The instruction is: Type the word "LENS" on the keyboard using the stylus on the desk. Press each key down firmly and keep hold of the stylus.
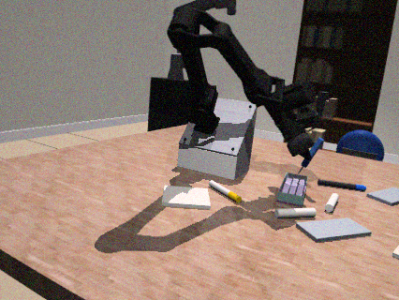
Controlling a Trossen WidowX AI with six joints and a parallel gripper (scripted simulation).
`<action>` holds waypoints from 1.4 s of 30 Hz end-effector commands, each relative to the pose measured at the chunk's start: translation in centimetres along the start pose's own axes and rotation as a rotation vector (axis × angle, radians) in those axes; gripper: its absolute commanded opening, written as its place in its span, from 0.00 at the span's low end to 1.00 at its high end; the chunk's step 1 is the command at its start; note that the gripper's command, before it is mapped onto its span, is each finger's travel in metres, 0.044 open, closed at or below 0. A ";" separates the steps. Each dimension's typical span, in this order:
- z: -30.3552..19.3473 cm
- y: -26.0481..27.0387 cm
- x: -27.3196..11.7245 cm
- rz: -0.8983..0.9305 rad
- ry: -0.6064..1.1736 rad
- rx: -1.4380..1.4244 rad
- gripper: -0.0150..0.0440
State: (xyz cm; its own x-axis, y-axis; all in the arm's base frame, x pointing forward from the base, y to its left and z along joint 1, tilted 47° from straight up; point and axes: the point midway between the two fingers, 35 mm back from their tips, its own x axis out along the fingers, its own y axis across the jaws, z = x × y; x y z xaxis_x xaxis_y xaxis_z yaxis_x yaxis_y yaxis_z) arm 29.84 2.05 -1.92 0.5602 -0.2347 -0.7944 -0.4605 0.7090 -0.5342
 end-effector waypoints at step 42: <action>-3.7 -6.5 -4.7 -0.348 -0.369 0.051 0.25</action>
State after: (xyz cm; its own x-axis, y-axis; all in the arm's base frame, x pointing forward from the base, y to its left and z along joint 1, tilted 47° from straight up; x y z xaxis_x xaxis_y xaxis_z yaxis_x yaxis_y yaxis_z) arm 27.81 -3.57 4.91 0.8869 -0.2248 -0.4035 -0.1617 0.6673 -0.7271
